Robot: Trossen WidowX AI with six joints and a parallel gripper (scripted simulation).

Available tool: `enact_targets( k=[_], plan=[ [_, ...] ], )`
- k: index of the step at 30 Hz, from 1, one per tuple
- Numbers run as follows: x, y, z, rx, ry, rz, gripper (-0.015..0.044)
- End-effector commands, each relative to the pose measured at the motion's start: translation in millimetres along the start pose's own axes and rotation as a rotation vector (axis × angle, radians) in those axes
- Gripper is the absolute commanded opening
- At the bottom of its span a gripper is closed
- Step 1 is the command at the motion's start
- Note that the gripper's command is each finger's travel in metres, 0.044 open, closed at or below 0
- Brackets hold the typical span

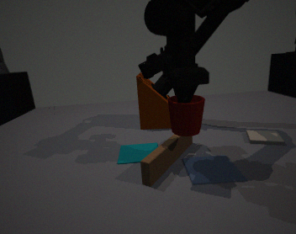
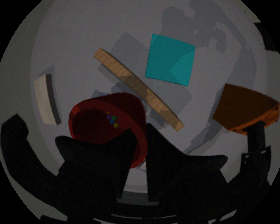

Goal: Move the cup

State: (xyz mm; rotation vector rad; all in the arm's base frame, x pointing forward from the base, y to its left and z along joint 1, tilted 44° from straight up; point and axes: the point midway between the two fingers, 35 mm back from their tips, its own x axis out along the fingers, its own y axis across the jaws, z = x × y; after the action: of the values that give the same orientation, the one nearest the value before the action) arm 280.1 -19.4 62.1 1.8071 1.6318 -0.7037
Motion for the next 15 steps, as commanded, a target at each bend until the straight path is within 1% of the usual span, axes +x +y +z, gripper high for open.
enact_targets(
  k=[1,15],
  plan=[
    [0.1,-5.9,8.9,-0.003,-0.004,-0.002,0.0000],
    [-1.7,-26.4,39.1,-0.003,-0.006,-0.003,0.0000]
  ],
)
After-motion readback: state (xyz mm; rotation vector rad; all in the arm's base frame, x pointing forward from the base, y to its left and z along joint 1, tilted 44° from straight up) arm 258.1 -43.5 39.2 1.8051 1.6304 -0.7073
